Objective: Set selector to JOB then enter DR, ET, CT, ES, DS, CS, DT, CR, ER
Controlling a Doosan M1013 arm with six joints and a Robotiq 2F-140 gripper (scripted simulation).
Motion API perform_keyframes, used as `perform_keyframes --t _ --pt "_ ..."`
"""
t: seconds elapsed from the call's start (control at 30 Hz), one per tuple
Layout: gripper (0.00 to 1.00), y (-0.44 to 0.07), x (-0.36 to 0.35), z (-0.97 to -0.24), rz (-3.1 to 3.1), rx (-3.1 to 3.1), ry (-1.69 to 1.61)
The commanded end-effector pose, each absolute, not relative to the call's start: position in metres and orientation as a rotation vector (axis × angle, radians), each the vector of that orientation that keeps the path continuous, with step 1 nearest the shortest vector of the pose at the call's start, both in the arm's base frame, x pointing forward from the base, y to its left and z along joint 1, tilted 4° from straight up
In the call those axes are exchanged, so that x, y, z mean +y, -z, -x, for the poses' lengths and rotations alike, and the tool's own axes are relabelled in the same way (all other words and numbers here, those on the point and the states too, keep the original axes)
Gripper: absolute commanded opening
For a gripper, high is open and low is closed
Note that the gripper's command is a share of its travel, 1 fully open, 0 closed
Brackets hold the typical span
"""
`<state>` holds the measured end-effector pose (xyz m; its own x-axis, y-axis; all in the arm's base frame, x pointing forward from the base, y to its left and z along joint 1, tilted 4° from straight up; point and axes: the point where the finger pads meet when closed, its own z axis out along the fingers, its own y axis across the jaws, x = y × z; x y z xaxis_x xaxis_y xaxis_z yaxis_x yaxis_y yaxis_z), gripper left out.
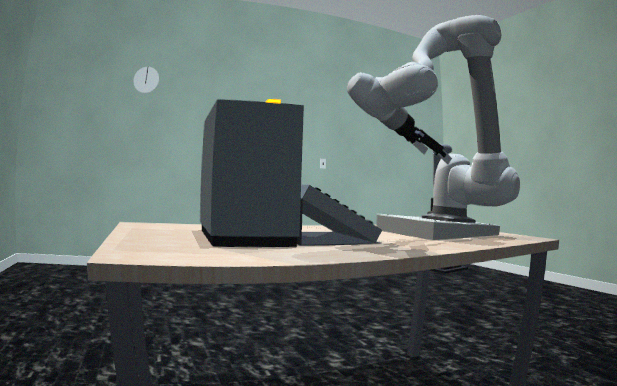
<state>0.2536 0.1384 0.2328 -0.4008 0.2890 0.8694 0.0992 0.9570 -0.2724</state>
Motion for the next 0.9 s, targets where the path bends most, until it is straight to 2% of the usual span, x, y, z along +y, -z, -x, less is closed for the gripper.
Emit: perform_keyframes --t 0.0,0.1,0.17,0.2,0.5,0.83,0.87 --pt "1.00 -0.216 0.109 -0.303 0.557 -2.113 -0.144" --pt "1.00 -0.203 0.087 -0.340 0.735 -2.182 -0.095" --pt "1.00 -0.203 0.087 -0.340 0.735 -2.182 -0.095" --pt "1.00 -0.192 0.063 -0.377 0.915 -2.243 -0.046" --pt "1.00 -0.154 -0.009 -0.492 1.509 -2.363 0.126" --pt "1.00 -0.149 -0.019 -0.506 2.193 -2.348 0.350" --pt "0.00 -0.149 -0.019 -0.506 2.262 -2.335 0.374"
